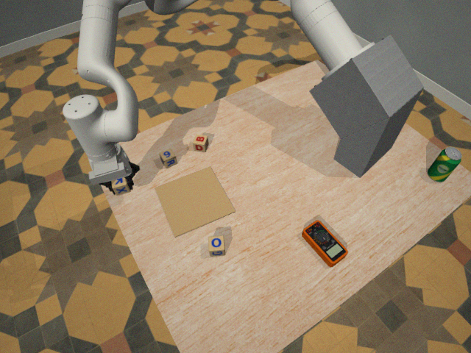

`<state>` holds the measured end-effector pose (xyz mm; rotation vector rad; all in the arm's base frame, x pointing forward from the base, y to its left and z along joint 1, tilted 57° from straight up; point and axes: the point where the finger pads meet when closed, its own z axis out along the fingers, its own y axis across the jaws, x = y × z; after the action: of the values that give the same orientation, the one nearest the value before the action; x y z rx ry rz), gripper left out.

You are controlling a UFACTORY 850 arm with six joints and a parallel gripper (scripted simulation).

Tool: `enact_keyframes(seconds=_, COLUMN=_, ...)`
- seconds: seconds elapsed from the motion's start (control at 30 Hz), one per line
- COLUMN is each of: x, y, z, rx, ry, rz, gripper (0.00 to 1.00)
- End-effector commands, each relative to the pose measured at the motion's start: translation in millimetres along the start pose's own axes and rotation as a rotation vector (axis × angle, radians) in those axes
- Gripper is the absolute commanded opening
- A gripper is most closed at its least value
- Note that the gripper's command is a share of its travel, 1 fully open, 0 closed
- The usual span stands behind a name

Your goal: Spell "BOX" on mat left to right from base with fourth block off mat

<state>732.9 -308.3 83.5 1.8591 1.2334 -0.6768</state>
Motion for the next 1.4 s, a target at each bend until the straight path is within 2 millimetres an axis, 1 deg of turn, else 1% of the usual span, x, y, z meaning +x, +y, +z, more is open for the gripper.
enact_keyframes(seconds=0.0, x=-1, y=0, z=-31, rx=-0.002, ry=0.001, rz=0.001, gripper=0.44)
enact_keyframes(seconds=0.1, x=-1, y=0, z=-35, rx=-0.002, ry=0.001, rz=0.001, gripper=0.44)
enact_keyframes(seconds=0.53, x=-1, y=0, z=-35, rx=-0.002, ry=0.001, rz=0.023, gripper=0.44)
enact_keyframes(seconds=0.7, x=-1, y=0, z=-31, rx=-0.002, ry=0.001, rz=0.173, gripper=0.44)
enact_keyframes(seconds=0.8, x=-1, y=0, z=-29, rx=-0.002, ry=0.001, rz=0.235, gripper=0.44)
enact_keyframes(seconds=0.87, x=-1, y=0, z=-29, rx=-0.002, ry=0.001, rz=0.235, gripper=0.44)
enact_keyframes(seconds=0.9, x=-1, y=0, z=-27, rx=-0.002, ry=0.001, rz=0.298, gripper=0.44)
enact_keyframes(seconds=1.37, x=-1, y=0, z=-19, rx=-0.001, ry=0.001, rz=0.618, gripper=0.44)
